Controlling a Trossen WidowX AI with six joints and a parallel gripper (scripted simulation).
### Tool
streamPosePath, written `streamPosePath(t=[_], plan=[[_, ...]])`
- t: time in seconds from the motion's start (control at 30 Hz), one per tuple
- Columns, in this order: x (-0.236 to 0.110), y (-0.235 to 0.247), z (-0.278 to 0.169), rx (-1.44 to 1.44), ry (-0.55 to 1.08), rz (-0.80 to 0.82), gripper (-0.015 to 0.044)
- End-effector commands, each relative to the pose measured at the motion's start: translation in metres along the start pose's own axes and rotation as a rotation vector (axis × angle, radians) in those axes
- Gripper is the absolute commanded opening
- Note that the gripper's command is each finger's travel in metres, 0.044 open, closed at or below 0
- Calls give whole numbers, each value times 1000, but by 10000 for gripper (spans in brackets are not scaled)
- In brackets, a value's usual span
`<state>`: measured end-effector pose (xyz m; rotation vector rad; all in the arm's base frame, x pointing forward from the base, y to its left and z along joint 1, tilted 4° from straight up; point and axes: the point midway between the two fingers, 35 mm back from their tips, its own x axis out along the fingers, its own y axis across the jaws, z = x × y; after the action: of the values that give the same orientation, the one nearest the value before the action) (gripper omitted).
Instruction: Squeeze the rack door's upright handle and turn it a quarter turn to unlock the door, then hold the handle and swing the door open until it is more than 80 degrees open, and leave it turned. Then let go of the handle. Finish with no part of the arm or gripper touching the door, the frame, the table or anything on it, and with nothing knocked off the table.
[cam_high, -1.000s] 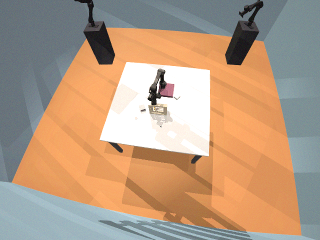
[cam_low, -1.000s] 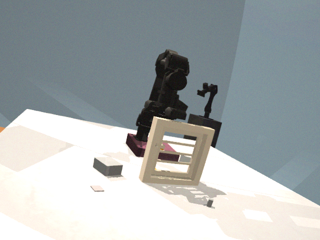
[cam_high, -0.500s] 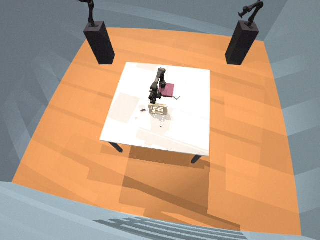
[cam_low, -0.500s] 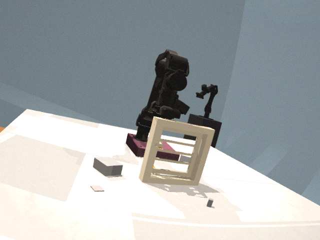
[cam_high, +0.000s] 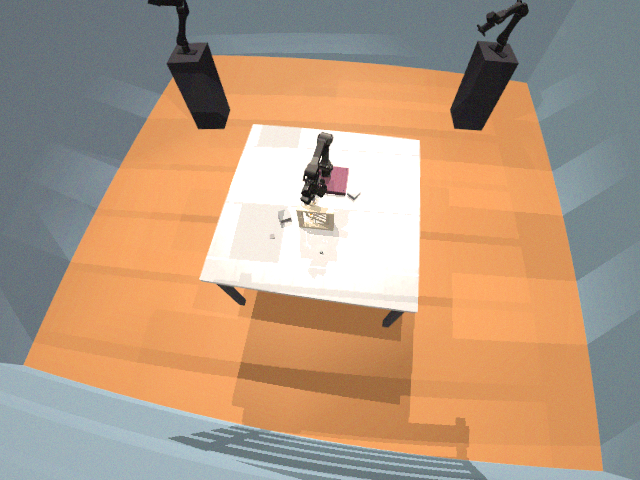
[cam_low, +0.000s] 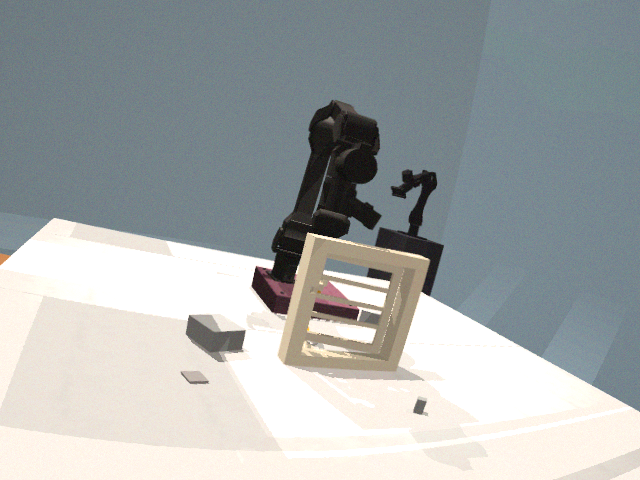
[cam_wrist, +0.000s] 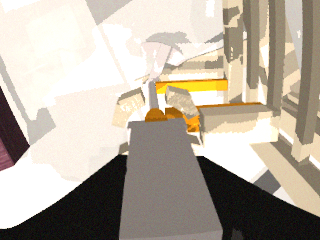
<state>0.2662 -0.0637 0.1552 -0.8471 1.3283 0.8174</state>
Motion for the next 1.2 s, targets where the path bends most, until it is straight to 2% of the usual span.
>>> streamPosePath(t=[0.0, 1.17], plan=[[0, 3, 2, 77, -6, -12, 11], [1, 63, 40, 588, -11, -5, 11]])
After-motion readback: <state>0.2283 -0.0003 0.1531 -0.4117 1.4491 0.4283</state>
